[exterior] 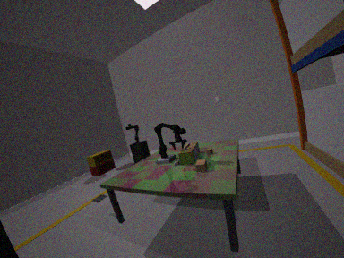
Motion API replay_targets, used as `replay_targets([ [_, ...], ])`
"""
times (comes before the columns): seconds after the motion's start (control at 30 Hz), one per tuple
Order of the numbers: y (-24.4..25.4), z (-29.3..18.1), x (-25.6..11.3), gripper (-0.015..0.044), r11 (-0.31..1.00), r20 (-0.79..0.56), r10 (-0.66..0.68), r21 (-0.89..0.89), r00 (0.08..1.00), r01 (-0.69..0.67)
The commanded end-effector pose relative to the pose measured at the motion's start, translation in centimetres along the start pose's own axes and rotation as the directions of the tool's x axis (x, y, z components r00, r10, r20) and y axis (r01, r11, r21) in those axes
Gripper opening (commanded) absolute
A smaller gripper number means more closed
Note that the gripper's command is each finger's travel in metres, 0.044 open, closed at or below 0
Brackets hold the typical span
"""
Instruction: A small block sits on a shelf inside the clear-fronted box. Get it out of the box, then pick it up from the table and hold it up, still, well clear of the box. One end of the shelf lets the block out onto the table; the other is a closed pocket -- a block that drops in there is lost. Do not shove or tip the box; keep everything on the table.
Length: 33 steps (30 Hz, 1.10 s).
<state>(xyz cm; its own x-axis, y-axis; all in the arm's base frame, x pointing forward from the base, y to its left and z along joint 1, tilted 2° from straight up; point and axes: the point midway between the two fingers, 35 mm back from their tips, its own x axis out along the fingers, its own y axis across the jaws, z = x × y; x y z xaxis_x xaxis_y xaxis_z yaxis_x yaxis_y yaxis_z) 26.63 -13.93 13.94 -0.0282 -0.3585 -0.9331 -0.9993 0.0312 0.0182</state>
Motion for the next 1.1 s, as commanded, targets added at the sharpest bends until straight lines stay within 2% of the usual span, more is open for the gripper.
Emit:
replay_targets([
  [0.0, 0.0, 0.0, 0.0, 0.04, 1.0, 0.0, 0.0, 0.0, 1.0, 0.0],
  [0.1, 0.0, 0.0, 0.0, 0.04, 1.0, 0.0, 0.0, 0.0, 1.0, 0.0],
  [0.13, 0.0, -0.2, -0.1, 0.0374, 1.0, -0.005, -0.009, 0.021, 1.0, 0.009],
  [0.23, 0.2, -1.4, -0.5, 0.0295, 0.954, -0.01, -0.061, 0.294, 0.998, 0.061],
  [0.27, 0.3, -1.5, -0.4, 0.0285, 0.915, 0.001, -0.065, 0.398, 0.998, 0.059],
  [0.4, 0.8, -1.8, -0.2, 0.0285, 0.656, 0.047, -0.086, 0.754, 0.995, 0.021],
  [0.57, 1.3, -2.2, 0.1, 0.0285, 0.166, 0.1, -0.118, 0.983, 0.988, -0.08],
  [0.7, 1.7, -2.5, 0.2, 0.0285, -0.265, 0.139, -0.148, 0.948, 0.979, -0.175],
  [0.83, 2.1, -2.8, 0.3, 0.0285, -0.631, 0.174, -0.181, 0.734, 0.968, -0.25],
  [1.07, 2.5, -3.2, 0.3, 0.0285, -0.902, 0.21, -0.224, 0.326, 0.952, -0.284],
])
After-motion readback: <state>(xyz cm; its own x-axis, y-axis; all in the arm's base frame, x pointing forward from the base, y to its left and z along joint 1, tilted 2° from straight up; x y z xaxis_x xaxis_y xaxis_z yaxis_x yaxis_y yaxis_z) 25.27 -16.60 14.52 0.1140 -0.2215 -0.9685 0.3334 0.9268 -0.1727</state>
